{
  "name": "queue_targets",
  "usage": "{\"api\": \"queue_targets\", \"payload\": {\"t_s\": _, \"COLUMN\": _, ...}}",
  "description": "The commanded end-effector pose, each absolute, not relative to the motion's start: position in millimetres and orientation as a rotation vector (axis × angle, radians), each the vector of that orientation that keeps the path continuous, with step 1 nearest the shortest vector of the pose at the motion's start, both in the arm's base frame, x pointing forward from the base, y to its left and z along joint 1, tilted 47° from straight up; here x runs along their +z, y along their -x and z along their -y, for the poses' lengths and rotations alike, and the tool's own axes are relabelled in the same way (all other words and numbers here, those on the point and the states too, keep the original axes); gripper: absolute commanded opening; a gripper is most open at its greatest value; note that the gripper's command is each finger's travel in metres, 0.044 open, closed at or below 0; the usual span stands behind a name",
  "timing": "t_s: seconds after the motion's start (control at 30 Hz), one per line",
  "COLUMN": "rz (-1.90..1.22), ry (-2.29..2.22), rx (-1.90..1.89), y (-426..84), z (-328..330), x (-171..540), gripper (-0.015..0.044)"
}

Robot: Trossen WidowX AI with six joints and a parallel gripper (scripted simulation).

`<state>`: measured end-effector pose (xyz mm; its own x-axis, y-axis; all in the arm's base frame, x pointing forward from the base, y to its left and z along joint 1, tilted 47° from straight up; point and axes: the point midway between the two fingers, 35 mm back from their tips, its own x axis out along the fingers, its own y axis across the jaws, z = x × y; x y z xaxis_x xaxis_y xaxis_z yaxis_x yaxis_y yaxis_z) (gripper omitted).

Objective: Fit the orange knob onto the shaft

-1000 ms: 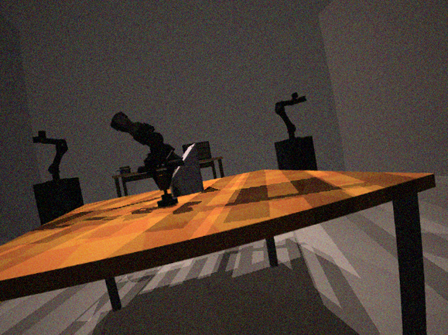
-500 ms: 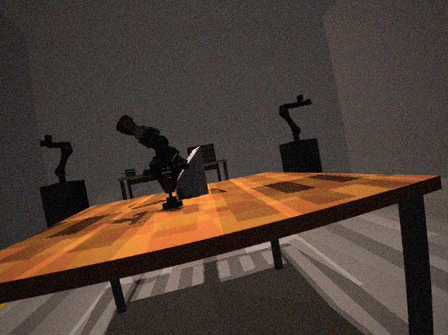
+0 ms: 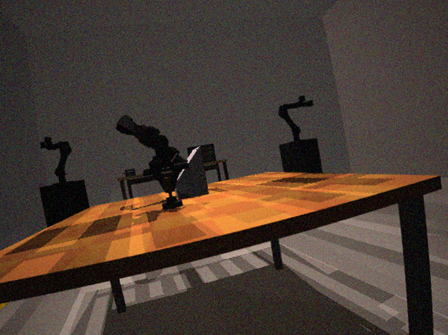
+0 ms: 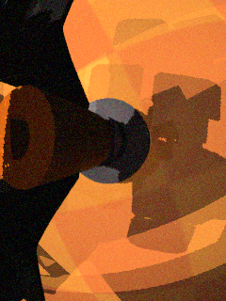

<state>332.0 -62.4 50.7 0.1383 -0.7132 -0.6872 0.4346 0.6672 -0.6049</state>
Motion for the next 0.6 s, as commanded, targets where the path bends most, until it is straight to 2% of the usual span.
{"api": "queue_targets", "payload": {"t_s": 0.0, "rz": -1.139, "ry": 0.248, "rx": -0.874, "y": -331.9, "z": 61.1, "x": 52.0, "gripper": 0.0000}}
{"api": "queue_targets", "payload": {"t_s": 0.57, "rz": -1.065, "ry": 0.121, "rx": -0.957, "y": -333.3, "z": 63.0, "x": 51.0, "gripper": 0.0000}}
